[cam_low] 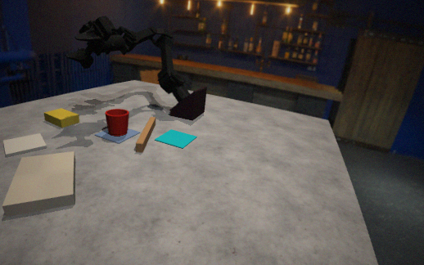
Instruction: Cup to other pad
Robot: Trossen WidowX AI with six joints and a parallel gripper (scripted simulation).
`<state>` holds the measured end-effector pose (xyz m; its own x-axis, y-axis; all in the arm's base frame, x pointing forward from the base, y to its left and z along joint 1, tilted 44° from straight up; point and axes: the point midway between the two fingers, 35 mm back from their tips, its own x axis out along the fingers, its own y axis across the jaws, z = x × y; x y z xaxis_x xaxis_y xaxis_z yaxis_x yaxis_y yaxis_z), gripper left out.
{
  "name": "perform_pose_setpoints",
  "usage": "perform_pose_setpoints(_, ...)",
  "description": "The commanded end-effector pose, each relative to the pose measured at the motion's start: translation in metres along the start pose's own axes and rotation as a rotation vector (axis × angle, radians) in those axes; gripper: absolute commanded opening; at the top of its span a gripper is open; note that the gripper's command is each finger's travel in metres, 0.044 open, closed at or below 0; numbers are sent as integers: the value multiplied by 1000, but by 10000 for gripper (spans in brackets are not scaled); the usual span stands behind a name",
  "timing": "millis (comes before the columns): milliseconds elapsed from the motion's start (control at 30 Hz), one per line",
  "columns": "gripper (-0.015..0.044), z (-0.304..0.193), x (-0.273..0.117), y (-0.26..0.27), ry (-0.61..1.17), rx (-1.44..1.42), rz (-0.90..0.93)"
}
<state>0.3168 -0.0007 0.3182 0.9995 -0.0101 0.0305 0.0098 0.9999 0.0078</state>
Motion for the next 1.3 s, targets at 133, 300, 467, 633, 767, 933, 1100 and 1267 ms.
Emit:
perform_pose_setpoints(133, 269, -62, 23, 5, 336, -146, -39)
perform_pose_setpoints(300, 148, -141, 20, 13, 812, -464, -25)
perform_pose_setpoints(467, 148, -191, -7, 16, 1249, -886, 74)
perform_pose_setpoints(633, 148, -205, -33, 15, 1613, -1375, 246)
perform_pose_setpoints(767, 148, -207, -35, 18, 1657, -1446, 275)
perform_pose_setpoints(933, 148, -207, -35, 18, 1657, -1446, 275)
perform_pose_setpoints(1100, 148, -208, -34, 19, 1657, -1446, 275)
perform_pose_setpoints(1267, 148, -208, -34, 19, 1657, -1446, 275)
